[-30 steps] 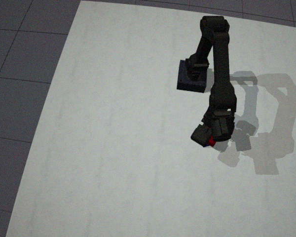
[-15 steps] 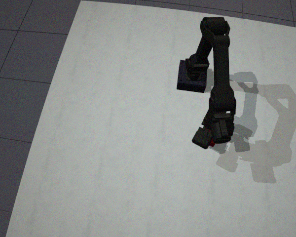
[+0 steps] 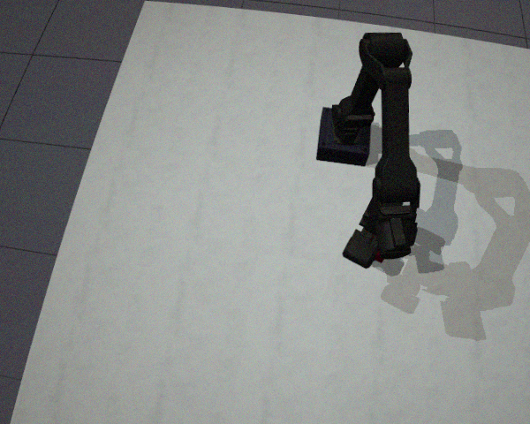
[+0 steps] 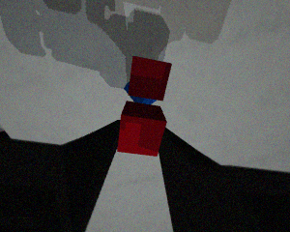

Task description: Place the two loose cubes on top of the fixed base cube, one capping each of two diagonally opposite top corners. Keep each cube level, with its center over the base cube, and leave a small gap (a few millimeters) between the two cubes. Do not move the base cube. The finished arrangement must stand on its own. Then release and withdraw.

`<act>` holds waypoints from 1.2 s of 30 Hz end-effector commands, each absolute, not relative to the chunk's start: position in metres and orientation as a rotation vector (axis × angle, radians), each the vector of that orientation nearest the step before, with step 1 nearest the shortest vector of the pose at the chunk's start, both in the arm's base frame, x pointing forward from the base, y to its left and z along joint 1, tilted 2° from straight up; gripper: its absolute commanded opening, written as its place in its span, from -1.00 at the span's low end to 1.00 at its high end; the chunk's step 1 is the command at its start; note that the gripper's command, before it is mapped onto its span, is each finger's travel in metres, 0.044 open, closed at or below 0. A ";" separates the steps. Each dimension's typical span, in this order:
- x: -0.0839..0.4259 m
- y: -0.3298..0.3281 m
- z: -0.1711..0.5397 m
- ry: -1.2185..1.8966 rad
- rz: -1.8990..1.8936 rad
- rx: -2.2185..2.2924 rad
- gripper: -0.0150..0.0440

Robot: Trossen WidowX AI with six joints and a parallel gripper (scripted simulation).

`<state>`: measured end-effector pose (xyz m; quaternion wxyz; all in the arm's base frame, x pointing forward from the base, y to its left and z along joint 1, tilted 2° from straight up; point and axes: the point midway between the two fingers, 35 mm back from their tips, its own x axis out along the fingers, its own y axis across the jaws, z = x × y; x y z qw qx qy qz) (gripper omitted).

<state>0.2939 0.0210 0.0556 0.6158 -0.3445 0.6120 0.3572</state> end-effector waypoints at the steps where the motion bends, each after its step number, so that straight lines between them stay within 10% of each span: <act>1: 0.294 0.022 0.049 1.407 0.829 -0.795 -0.14; 36: 0.295 0.022 0.025 1.409 0.823 -0.789 0.04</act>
